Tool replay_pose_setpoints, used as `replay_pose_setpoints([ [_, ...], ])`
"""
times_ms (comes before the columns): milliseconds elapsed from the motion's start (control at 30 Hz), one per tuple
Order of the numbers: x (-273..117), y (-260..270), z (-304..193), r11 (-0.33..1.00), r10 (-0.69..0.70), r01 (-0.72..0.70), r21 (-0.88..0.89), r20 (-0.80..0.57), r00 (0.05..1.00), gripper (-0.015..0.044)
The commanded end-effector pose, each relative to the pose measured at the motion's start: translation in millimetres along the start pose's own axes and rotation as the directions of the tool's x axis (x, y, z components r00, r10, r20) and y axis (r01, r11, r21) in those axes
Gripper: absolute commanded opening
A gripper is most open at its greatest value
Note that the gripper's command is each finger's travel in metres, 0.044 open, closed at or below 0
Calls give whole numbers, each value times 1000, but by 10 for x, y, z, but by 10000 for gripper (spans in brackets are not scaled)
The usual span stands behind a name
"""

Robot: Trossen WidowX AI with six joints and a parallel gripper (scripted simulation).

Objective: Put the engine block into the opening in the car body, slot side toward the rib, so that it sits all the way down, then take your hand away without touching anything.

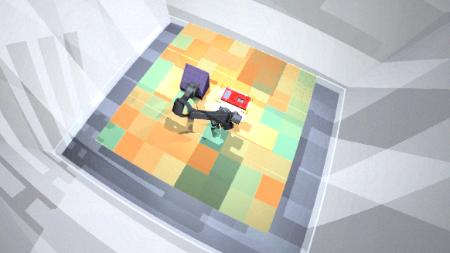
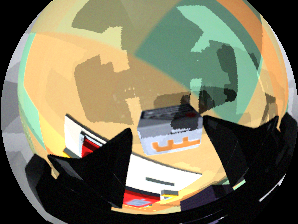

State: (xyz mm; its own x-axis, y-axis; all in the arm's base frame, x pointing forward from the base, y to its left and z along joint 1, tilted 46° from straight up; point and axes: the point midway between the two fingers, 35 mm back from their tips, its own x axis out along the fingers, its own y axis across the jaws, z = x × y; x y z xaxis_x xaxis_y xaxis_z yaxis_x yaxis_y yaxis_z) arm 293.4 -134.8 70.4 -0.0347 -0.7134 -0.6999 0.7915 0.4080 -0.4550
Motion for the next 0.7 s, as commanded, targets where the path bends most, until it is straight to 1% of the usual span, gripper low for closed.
replay_pose_setpoints([
  [0,8,-4,4,1000,-3,4,-6,4,1000,256],
  [33,8,-4,4,1000,-3,4,-6,4,1000,230],
  [267,8,-4,4,1000,-3,4,-6,4,1000,183],
  [500,-124,27,14,1000,0,0,-6,0,1000,0],
  [667,-274,54,21,1000,4,-4,-6,-3,1000,0],
])
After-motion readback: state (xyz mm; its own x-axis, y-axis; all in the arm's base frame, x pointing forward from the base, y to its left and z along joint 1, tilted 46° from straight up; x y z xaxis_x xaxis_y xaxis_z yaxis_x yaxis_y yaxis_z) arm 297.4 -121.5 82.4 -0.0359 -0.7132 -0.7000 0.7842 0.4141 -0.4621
